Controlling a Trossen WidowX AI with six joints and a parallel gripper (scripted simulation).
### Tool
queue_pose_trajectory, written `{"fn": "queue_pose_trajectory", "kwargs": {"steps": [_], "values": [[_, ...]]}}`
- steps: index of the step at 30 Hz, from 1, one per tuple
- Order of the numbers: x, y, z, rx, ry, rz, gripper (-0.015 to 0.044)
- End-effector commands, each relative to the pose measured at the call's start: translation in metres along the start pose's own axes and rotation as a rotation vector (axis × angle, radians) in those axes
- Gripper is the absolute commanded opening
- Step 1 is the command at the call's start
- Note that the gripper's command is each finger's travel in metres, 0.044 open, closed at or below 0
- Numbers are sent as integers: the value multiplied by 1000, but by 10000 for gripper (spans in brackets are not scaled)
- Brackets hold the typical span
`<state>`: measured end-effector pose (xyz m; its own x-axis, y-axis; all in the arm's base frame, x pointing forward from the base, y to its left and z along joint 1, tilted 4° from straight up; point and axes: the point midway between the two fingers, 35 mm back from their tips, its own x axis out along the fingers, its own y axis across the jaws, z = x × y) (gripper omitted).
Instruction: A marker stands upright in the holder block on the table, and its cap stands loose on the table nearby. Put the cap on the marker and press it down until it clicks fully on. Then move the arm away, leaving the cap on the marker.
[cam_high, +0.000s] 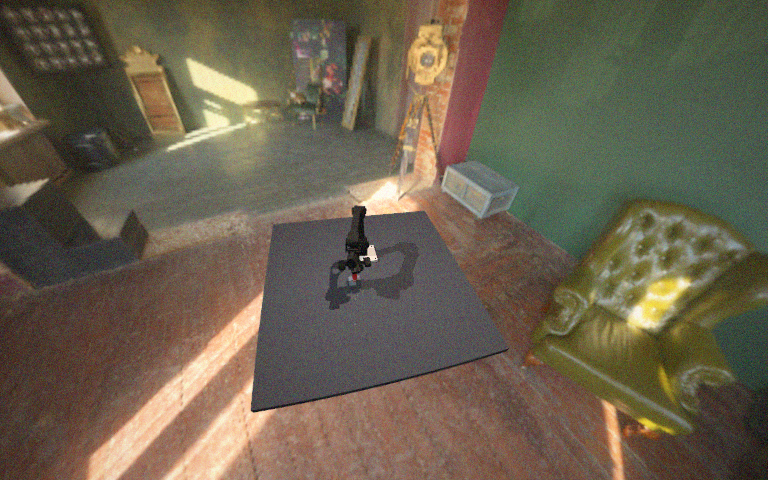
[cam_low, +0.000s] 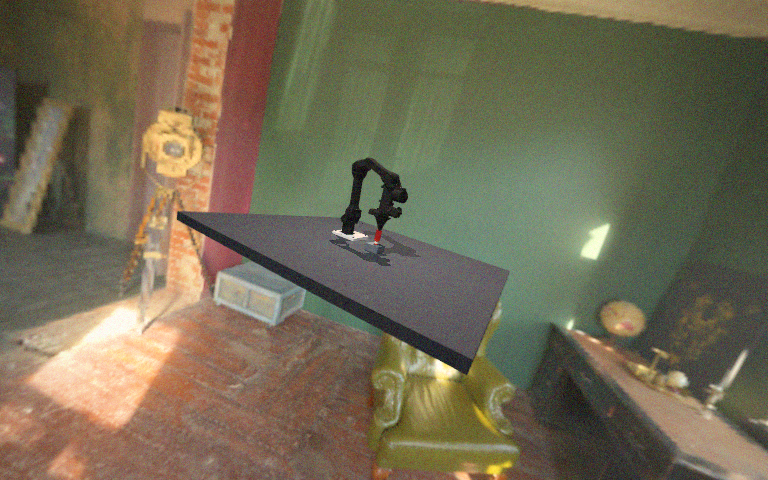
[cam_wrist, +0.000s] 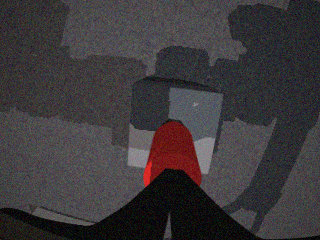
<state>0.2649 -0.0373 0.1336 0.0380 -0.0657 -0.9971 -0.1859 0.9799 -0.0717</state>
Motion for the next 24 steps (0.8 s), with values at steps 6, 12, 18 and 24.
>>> {"fn": "queue_pose_trajectory", "kwargs": {"steps": [6,12,18,24], "values": [[2,0,1,0,-2,-1,0],[-26,-1,4,0,-2,-1,0],[-86,0,1,0,-2,0,0],[-87,0,1,0,-1,0,0]]}}
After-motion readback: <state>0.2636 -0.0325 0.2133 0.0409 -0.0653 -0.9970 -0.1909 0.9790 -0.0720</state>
